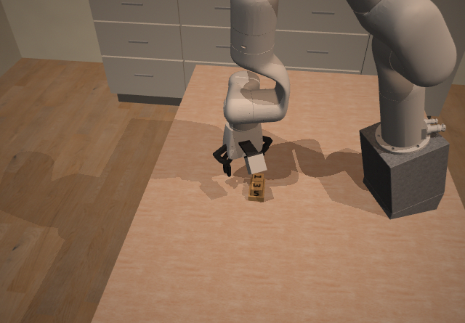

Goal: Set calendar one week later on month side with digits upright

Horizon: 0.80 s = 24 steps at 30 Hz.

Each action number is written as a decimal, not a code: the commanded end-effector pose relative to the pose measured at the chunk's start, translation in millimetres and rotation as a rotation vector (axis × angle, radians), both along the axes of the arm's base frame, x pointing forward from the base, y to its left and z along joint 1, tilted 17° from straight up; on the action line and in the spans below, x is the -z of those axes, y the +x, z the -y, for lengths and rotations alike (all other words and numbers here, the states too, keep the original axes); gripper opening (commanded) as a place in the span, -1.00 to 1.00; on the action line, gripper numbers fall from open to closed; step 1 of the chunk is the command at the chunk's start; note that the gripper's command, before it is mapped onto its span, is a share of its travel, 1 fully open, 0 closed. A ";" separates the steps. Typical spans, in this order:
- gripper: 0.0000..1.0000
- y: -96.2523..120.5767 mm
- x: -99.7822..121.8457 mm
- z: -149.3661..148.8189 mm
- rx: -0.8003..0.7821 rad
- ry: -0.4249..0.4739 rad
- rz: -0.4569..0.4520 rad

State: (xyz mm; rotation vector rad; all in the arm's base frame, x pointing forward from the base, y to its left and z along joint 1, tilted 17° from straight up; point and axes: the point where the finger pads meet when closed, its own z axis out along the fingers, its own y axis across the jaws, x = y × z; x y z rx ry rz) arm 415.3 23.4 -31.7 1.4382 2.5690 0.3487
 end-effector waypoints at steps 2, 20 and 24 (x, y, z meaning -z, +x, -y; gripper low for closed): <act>1.00 0.9 -0.9 0.2 0.001 0.000 0.002; 1.00 0.9 -0.9 0.2 0.001 0.000 0.002; 1.00 0.4 -0.7 -0.7 0.029 0.008 -0.001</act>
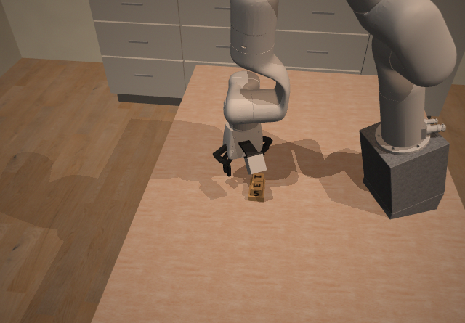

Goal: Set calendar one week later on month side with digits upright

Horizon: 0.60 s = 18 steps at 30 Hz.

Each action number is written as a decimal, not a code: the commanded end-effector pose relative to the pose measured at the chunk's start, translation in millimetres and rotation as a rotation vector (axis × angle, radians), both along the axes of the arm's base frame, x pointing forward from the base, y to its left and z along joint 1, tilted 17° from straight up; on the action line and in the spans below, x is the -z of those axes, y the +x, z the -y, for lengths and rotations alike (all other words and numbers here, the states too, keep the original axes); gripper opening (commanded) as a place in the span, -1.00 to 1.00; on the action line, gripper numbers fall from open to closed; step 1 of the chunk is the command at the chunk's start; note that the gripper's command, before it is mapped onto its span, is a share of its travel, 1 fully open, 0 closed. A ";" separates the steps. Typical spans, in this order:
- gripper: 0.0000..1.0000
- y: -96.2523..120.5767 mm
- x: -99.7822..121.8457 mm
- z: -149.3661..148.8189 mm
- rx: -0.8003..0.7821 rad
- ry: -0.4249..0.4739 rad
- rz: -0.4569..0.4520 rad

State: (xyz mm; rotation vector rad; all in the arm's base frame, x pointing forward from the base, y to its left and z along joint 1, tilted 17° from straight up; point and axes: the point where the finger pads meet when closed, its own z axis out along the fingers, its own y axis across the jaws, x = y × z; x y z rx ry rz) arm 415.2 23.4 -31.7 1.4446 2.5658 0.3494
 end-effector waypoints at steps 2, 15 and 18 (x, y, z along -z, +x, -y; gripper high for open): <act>1.00 -0.1 -0.5 -1.7 0.063 0.018 -0.006; 1.00 -9.3 2.2 -20.4 0.121 0.033 -0.013; 1.00 -9.9 2.3 -21.9 0.121 0.034 -0.013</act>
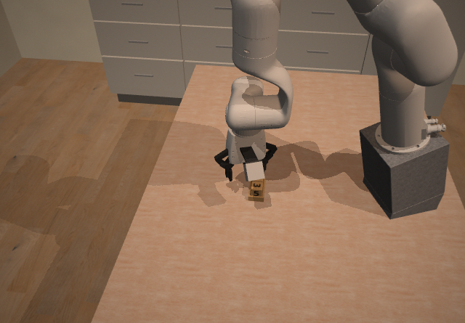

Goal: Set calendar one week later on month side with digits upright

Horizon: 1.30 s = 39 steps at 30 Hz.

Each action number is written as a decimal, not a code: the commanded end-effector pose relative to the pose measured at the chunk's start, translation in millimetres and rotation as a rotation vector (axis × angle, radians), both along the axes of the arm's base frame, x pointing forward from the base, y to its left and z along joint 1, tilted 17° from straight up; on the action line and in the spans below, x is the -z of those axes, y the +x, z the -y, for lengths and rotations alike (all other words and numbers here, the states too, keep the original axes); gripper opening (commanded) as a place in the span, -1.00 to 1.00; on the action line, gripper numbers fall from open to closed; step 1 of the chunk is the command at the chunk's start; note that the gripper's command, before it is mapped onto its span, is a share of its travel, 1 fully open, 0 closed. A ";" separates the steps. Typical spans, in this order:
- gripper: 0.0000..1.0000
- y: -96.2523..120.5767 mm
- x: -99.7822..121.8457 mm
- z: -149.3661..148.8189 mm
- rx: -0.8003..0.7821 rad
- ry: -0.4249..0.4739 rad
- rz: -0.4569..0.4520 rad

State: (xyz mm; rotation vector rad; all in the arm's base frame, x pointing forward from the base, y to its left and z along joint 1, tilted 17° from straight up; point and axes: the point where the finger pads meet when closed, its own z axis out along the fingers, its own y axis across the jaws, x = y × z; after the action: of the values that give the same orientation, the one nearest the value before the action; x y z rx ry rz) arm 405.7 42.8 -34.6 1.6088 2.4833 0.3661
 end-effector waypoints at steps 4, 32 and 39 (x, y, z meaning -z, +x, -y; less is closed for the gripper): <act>1.00 -0.5 -0.5 -2.8 0.003 0.000 0.003; 1.00 -22.4 6.0 -47.8 0.254 0.070 -0.027; 1.00 -24.1 6.6 -51.3 0.371 0.103 -0.042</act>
State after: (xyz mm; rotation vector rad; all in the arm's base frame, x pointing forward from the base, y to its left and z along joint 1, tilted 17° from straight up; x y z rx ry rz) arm 382.1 91.1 -41.6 1.9924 2.2348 0.4032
